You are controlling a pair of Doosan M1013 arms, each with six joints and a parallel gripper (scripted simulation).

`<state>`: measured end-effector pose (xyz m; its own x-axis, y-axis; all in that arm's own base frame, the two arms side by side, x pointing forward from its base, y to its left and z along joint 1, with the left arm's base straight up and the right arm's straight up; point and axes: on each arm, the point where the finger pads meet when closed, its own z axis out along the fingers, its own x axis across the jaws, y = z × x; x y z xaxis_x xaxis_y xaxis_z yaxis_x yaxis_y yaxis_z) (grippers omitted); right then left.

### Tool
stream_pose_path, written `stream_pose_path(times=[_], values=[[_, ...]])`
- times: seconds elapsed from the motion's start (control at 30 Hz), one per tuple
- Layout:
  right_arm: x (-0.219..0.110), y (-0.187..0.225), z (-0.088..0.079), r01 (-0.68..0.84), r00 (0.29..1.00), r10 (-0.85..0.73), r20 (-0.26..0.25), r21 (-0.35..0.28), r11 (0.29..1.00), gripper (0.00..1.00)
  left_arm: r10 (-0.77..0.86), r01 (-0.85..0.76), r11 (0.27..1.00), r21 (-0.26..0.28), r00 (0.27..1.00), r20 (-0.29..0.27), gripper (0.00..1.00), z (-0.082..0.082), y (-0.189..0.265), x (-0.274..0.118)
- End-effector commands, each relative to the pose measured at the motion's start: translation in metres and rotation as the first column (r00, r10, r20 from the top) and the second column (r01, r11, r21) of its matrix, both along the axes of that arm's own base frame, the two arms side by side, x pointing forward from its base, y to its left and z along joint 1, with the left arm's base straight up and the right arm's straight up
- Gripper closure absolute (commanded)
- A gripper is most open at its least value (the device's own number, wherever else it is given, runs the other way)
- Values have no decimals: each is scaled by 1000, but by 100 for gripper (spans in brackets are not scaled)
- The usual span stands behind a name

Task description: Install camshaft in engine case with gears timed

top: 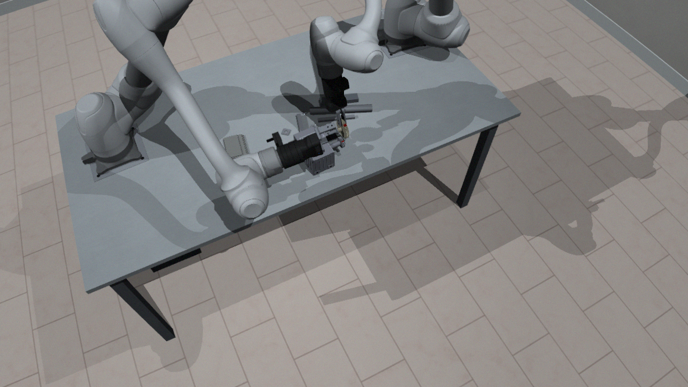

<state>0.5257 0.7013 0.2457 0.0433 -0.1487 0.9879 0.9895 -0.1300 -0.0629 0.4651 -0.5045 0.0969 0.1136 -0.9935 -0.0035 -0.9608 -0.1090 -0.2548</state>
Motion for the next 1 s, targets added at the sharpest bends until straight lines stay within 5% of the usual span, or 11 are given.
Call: stream_pose_path(times=[0.0,0.97], values=[[0,0,2,0,1000,0,2,2,1000,0,8,-8,1000,-2,1000,-2,71,0,-5,0],[0,0,2,0,1000,0,2,2,1000,0,8,-8,1000,-1,1000,-2,71,-1,-7,0]])
